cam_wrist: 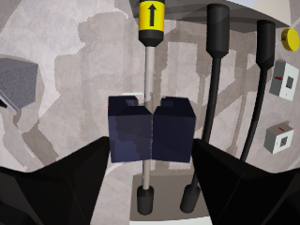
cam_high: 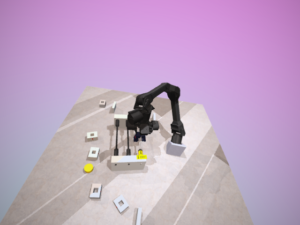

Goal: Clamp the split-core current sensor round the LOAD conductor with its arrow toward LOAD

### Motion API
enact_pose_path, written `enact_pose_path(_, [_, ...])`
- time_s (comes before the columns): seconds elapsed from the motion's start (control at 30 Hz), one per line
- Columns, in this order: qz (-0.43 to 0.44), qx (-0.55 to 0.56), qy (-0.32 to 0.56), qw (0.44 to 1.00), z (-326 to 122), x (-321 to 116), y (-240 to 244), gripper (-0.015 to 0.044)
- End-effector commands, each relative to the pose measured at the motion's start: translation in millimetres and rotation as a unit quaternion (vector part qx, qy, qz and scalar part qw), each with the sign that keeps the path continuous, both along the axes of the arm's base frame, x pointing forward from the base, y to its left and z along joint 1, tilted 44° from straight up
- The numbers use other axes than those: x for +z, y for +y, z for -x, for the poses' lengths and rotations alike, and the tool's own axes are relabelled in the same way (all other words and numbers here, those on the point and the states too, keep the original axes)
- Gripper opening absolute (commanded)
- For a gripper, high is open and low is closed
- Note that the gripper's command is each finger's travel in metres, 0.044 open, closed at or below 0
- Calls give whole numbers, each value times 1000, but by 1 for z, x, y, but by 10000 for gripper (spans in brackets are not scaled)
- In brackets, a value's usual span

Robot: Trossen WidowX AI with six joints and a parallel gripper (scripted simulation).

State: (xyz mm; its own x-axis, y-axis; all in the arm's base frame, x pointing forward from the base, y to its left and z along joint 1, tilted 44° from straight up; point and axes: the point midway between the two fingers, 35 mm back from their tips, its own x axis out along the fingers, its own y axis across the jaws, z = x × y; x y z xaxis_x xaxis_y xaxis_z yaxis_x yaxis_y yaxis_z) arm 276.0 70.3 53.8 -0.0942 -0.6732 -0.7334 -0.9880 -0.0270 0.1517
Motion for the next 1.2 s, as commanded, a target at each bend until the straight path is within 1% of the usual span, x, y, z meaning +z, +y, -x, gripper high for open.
enact_pose_path(0.0, [1, 4, 1, 1000, 0, -5, -5, 0])
enact_pose_path(0.87, [2, 3, 1, 1000, 4, -36, -34, 0])
enact_pose_path(1.17, [1, 1, 2, 1000, 4, -33, -31, 0])
